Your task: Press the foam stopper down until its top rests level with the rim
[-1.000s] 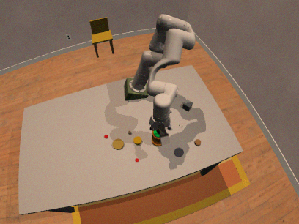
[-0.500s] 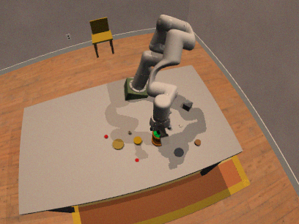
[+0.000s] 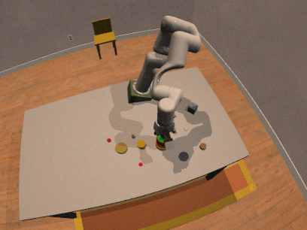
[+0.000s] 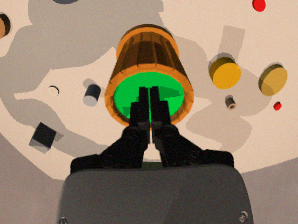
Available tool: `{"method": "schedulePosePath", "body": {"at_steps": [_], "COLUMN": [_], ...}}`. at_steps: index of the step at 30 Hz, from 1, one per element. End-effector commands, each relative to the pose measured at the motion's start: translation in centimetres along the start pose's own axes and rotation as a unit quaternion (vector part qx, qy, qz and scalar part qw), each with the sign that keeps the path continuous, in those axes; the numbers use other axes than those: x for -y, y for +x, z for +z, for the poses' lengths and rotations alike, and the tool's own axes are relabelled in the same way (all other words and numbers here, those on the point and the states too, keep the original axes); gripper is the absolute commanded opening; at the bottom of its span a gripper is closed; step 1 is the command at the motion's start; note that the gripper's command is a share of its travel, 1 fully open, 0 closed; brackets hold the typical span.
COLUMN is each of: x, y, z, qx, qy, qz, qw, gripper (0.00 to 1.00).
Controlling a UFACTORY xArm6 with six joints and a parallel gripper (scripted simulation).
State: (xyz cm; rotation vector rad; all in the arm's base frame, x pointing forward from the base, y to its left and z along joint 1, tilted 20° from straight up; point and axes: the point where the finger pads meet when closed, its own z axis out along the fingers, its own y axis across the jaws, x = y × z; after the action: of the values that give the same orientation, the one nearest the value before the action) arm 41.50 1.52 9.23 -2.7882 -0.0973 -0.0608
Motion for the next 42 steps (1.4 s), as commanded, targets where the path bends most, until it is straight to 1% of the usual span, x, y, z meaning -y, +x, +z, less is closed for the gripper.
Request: {"method": "schedulePosePath", "body": {"at_steps": [1, 21, 42], "x": [-0.01, -0.01, -0.01], "y": [0.07, 0.07, 0.07], "z": [0.11, 0.83, 0.94], "qx": [-0.001, -0.001, -0.001], "qy": [0.000, 0.000, 0.000], "qz": [0.000, 0.000, 0.000], "qw": [1.000, 1.000, 1.000], "gripper": [0.00, 0.00, 0.00]}}
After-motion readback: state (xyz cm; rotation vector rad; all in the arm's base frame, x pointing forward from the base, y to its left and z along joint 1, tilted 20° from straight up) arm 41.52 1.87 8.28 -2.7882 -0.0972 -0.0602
